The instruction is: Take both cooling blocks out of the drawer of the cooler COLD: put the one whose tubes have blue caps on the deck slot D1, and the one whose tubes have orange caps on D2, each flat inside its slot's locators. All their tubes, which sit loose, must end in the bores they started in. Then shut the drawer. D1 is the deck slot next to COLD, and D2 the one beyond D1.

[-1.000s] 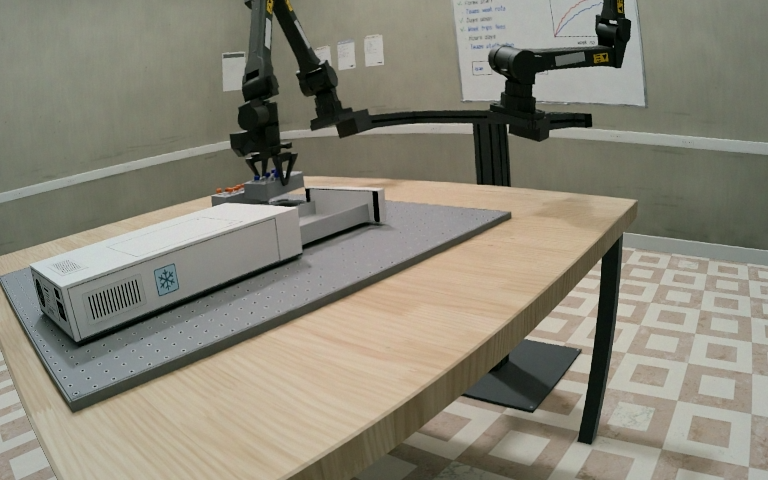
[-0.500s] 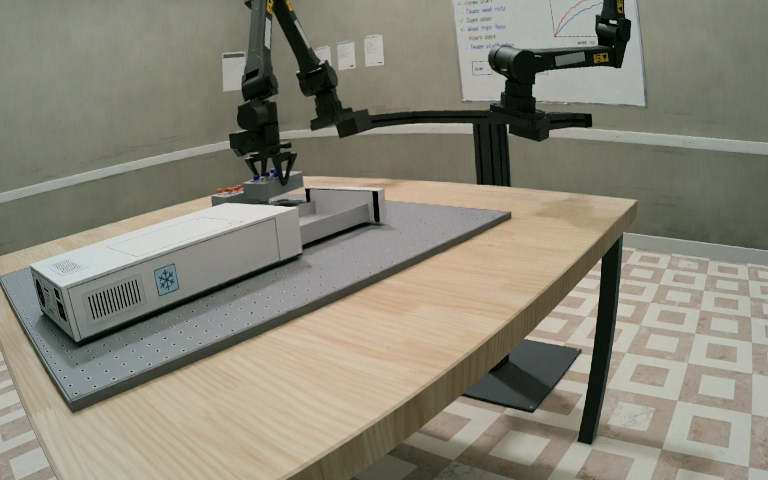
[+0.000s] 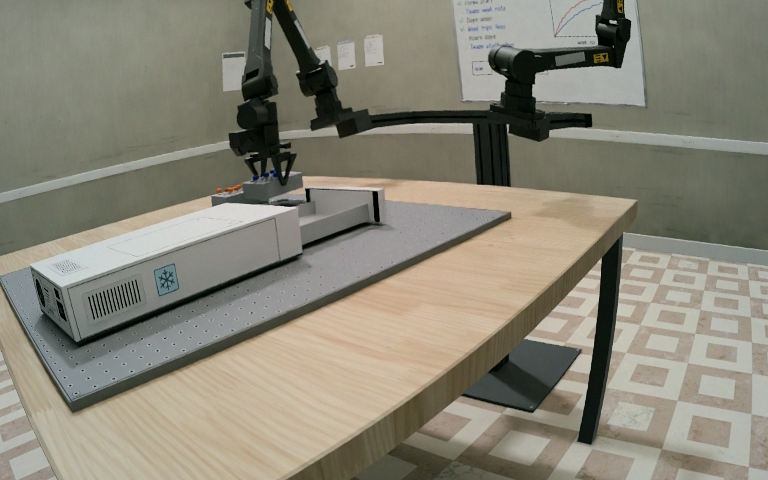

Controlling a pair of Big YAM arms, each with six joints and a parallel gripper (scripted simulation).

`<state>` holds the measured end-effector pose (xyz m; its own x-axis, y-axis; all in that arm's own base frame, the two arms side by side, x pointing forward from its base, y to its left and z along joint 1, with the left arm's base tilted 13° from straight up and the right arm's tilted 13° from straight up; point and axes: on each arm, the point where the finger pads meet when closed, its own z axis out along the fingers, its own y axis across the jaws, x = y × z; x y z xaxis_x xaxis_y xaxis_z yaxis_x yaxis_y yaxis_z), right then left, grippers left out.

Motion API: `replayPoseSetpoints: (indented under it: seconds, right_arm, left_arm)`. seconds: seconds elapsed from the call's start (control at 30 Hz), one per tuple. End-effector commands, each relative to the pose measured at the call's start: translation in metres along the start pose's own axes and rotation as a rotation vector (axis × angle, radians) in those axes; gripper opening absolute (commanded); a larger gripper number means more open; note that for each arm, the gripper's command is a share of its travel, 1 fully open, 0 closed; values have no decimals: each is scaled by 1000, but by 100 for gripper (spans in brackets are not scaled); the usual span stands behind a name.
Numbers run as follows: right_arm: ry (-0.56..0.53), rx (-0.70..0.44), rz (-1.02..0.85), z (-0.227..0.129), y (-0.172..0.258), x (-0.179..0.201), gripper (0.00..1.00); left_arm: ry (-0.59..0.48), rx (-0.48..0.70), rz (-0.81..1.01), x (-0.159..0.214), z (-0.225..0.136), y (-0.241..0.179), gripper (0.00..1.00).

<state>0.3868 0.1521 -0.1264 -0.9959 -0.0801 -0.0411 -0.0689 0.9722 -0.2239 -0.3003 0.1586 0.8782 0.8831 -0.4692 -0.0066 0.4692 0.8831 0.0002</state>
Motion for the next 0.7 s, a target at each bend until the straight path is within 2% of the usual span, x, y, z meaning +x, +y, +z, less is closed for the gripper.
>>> replayPoseSetpoints:
  seconds: [0.0, 0.67]
  right_arm:
    - [-118, -50, 18, -35, 22, -44, 0]
    - [-114, -46, -10, -28, 19, -36, 0]
  left_arm:
    - [35, 2, -2, 24, 8, 1, 0]
    - [35, 2, -2, 24, 8, 1, 0]
